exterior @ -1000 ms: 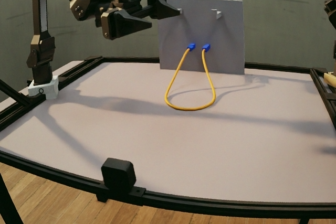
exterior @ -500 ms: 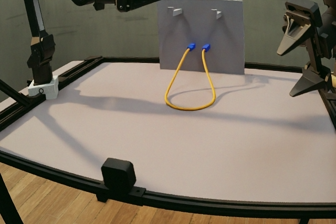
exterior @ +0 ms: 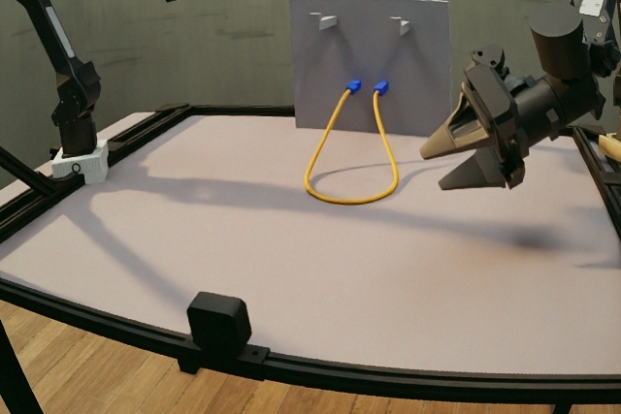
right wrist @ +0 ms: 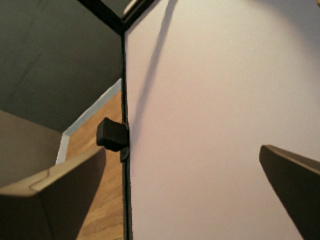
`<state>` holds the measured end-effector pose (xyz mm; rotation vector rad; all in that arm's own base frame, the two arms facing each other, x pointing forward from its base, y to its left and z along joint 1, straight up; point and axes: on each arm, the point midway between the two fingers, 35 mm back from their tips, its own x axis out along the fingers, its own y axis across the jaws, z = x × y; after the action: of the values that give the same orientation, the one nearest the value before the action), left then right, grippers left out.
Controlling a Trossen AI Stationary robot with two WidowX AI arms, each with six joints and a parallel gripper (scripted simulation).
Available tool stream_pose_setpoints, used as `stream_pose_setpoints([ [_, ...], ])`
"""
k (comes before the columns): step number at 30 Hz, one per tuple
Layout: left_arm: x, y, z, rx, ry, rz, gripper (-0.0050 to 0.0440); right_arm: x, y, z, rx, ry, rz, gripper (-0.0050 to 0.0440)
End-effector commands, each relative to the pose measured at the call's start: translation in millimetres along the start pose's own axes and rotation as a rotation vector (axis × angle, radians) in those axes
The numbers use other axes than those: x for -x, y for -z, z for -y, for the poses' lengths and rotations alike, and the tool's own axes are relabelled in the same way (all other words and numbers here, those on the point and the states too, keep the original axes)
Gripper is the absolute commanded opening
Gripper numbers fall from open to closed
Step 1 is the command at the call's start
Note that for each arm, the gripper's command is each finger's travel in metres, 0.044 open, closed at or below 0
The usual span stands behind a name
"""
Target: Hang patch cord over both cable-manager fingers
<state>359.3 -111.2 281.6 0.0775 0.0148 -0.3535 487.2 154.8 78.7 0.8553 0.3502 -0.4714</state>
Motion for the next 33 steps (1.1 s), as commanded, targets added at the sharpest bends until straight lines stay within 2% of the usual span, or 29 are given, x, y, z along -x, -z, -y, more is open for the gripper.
stream_pose_setpoints([
  [1,18,-12,-24,0.019,-0.076,0.021,0.044,-20,-17,18,0.113,0.032,0.097,0.044],
  [4,21,-13,-29,0.023,-0.095,0.023,0.044,-24,-20,25,0.143,0.049,0.116,0.044],
  [6,33,-18,-45,0.034,-0.155,0.03,0.044,-38,-31,46,0.24,0.11,0.176,0.044],
  [9,45,-21,-58,0.044,-0.206,0.037,0.044,-48,-41,65,0.325,0.168,0.222,0.044],
  [15,70,-28,-83,0.064,-0.313,0.053,0.044,-64,-60,105,0.497,0.305,0.3,0.044],
  [18,78,-29,-90,0.069,-0.345,0.058,0.044,-68,-66,118,0.549,0.35,0.319,0.044],
  [29,84,-32,-92,0.072,-0.359,0.069,0.044,-70,-66,129,0.582,0.38,0.322,0.044],
  [33,72,-31,-91,0.071,-0.342,0.038,0.044,-69,-70,120,0.566,0.363,0.331,0.044],
])
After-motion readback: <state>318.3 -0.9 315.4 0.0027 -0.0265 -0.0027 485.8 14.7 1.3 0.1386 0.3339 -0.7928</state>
